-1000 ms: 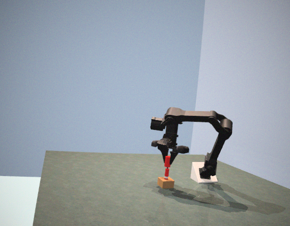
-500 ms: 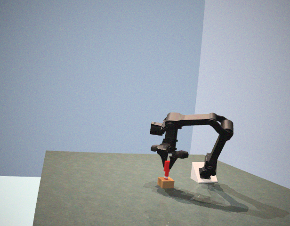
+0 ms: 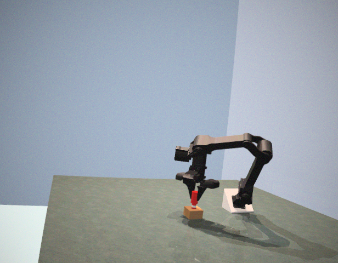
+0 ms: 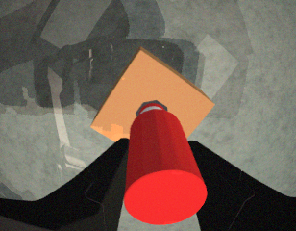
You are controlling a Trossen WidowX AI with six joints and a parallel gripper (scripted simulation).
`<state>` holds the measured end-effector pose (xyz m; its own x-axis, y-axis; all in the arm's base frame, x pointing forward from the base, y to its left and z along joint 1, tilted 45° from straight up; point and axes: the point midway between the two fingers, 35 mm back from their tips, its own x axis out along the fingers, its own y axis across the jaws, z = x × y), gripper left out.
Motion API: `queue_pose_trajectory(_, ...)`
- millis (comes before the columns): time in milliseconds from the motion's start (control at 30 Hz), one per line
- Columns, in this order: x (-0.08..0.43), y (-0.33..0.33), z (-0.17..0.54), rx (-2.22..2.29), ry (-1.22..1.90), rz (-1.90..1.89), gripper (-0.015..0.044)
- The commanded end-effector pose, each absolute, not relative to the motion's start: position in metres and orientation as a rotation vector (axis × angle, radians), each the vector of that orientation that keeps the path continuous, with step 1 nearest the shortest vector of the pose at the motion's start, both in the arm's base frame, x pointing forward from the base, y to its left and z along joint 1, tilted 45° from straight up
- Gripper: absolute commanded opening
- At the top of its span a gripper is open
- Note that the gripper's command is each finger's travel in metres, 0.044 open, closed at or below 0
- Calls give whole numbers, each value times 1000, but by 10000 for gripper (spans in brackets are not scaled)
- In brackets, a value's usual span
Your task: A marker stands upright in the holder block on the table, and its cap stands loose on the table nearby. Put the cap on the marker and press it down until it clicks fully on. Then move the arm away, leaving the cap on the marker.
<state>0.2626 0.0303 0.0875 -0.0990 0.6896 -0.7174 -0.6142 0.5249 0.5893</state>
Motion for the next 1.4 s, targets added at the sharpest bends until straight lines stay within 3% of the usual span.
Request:
queue_pose_trajectory(0, 262, 31, 87, 84, 1263, 1093, 0)
queue_pose_trajectory(33, 262, 31, 87, 84, 1263, 1093, 0)
queue_pose_trajectory(600, 262, 30, 87, 77, 1262, 1096, 440)
queue_pose_trajectory(933, 268, -22, 140, 114, 1267, 1028, 440)
queue_pose_trajectory(1167, 270, -17, 131, 466, 1517, 746, 256)
queue_pose_trajectory(1367, 270, -17, 131, 478, 1525, 736, 99)
